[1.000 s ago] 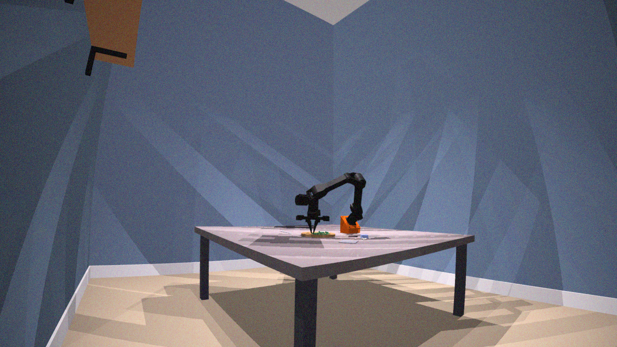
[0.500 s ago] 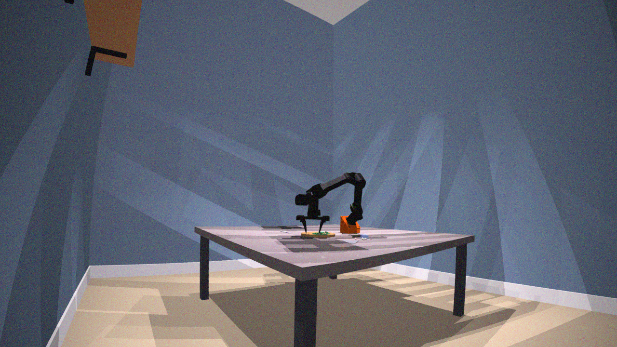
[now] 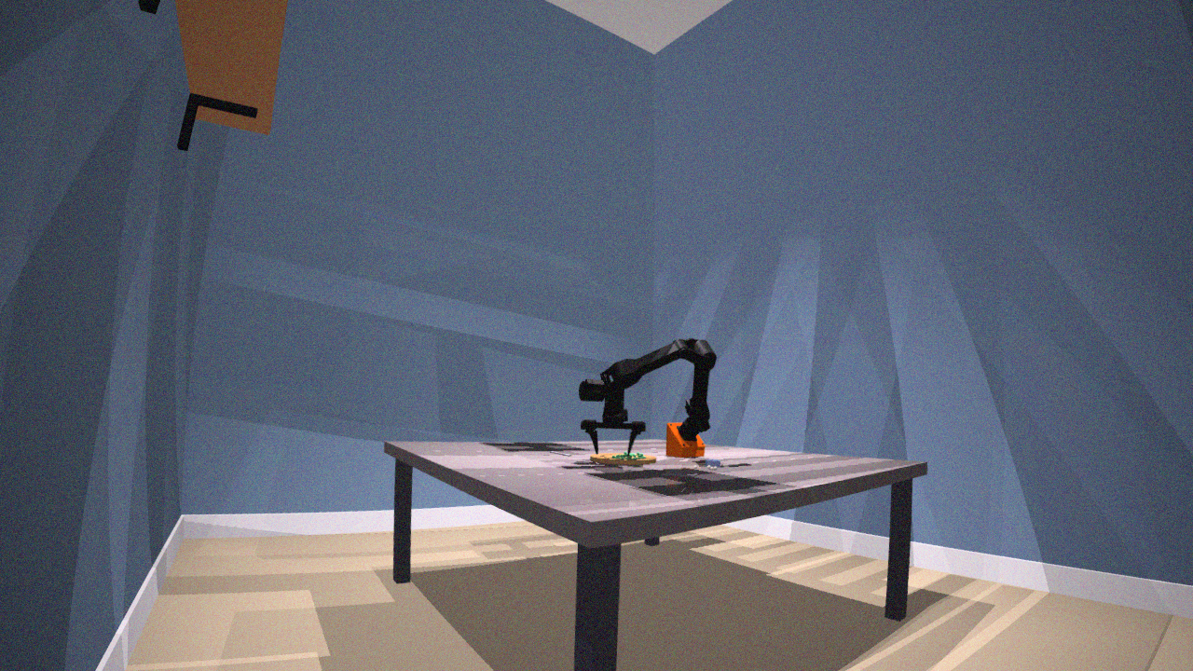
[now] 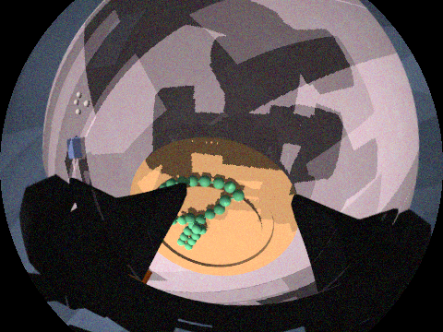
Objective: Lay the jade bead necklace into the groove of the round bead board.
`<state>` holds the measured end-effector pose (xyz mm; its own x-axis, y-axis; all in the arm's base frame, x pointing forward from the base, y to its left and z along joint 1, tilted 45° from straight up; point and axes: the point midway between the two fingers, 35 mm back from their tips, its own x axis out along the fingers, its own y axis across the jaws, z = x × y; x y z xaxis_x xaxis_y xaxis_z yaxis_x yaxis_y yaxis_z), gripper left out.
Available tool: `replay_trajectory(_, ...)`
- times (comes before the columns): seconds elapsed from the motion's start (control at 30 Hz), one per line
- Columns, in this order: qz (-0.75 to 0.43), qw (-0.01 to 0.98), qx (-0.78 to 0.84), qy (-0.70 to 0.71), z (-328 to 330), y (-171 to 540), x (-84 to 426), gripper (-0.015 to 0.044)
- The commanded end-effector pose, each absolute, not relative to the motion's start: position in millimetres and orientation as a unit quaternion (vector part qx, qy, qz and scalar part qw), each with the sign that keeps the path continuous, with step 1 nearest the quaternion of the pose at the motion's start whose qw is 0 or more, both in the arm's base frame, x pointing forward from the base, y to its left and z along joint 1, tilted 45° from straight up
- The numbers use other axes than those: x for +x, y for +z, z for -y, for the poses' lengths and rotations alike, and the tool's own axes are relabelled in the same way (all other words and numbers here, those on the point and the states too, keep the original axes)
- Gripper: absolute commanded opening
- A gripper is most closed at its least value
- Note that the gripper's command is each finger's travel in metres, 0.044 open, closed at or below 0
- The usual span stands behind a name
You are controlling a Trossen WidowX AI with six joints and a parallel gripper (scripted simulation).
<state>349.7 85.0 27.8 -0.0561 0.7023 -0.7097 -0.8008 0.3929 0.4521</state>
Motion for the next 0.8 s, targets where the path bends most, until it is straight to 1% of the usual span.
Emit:
replay_trajectory(0.0,-0.476,0.685,-0.055,0.549,-84.5,28.1,349.9,0.044)
replay_trajectory(0.23,-0.476,0.685,-0.055,0.549,-84.5,28.1,349.9,0.044)
replay_trajectory(0.33,-0.518,0.687,-0.001,0.51,-77.7,32.9,344.8,0.0361)
replay_trajectory(0.47,-0.613,0.672,0.143,0.39,-60.5,45.9,330.3,0.0256)
replay_trajectory(0.63,-0.627,0.666,0.166,0.368,-57.9,48.0,327.7,0.0125)
replay_trajectory(0.77,-0.627,0.666,0.166,0.368,-57.9,48.0,327.7,0.012)
